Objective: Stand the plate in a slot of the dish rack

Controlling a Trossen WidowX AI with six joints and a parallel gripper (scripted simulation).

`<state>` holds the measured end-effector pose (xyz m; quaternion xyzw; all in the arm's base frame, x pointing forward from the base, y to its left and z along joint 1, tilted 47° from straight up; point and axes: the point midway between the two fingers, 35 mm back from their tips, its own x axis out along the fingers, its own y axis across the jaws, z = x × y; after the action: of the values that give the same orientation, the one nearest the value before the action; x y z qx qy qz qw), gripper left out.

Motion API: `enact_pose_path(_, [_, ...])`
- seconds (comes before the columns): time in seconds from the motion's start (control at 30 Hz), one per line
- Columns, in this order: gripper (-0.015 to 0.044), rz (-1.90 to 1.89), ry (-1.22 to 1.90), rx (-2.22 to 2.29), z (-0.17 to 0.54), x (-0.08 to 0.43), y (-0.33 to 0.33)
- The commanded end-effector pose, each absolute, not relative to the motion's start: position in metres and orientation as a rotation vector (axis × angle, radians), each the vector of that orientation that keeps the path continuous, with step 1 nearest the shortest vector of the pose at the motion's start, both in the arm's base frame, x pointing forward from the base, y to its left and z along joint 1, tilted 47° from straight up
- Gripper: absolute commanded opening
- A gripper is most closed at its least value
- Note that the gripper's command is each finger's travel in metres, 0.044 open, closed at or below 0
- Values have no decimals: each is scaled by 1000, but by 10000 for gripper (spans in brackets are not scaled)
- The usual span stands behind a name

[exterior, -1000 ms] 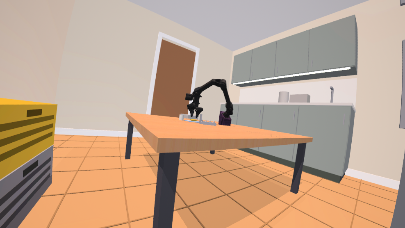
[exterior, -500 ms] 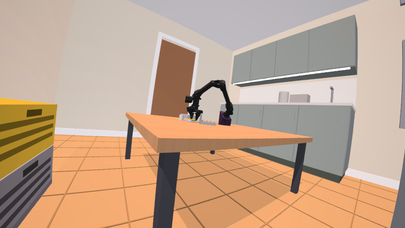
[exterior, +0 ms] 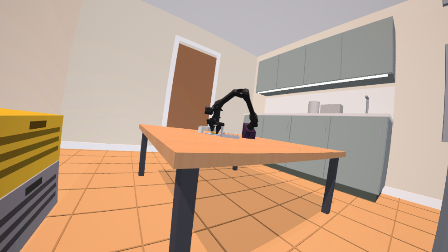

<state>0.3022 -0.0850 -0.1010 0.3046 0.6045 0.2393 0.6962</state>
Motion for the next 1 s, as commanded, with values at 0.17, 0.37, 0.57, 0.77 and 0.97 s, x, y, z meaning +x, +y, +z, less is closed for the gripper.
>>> enact_pose_path(0.17, [317,533,1348,684,-101,302,-84])
enact_pose_path(0.37, [159,528,1349,681,-91,304,-99])
enact_pose_path(0.57, [2,522,1351,677,-72,304,-124])
enact_pose_path(0.77, [0,516,1353,673,-53,302,-147])
enact_pose_path(0.97, [0,515,1354,672,-34,299,-168])
